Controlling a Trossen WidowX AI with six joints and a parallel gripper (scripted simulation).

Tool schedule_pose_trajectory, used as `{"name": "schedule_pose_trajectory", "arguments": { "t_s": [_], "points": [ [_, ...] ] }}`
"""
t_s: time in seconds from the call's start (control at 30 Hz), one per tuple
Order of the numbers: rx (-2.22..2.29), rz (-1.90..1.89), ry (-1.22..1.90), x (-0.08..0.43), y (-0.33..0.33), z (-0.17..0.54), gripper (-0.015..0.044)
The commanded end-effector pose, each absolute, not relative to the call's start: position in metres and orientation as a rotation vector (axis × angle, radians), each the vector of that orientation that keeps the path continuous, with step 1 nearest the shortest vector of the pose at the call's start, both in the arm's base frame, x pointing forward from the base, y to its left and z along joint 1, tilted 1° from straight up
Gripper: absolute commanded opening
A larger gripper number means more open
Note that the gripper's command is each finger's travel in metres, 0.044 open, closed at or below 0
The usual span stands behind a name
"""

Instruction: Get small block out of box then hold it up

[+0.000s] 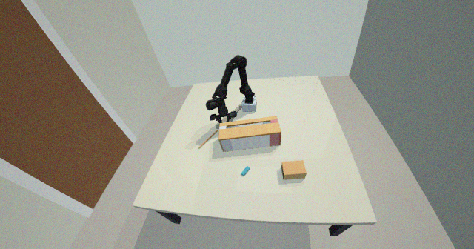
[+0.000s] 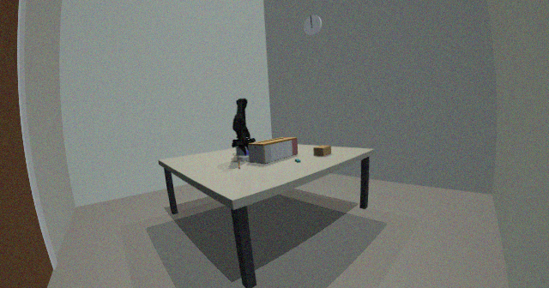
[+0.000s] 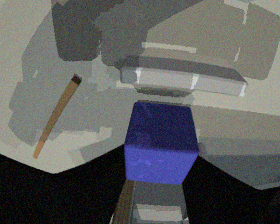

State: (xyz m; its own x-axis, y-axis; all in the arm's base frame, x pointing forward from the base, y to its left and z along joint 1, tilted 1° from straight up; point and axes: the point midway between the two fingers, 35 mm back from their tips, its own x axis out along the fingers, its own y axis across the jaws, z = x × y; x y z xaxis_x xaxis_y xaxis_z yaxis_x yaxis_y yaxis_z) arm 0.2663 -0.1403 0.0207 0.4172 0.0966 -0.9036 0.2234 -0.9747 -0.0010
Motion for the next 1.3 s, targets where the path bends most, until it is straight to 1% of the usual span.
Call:
{"name": "schedule_pose_trajectory", "arguments": {
  "t_s": [0.0,0.2,0.63,1.07,1.27],
  "points": [
    [2.54,-1.587,0.276,0.267,-0.142,0.042,0.0],
    [2.555,-1.603,0.234,0.266,-0.141,0.047,0.0],
    [2.701,-1.685,-0.178,0.254,-0.128,0.095,0.0],
    [2.868,-1.648,-0.622,0.233,-0.115,0.137,0.0],
    [2.877,-1.643,-0.646,0.232,-0.114,0.139,0.0]
  ]
}}
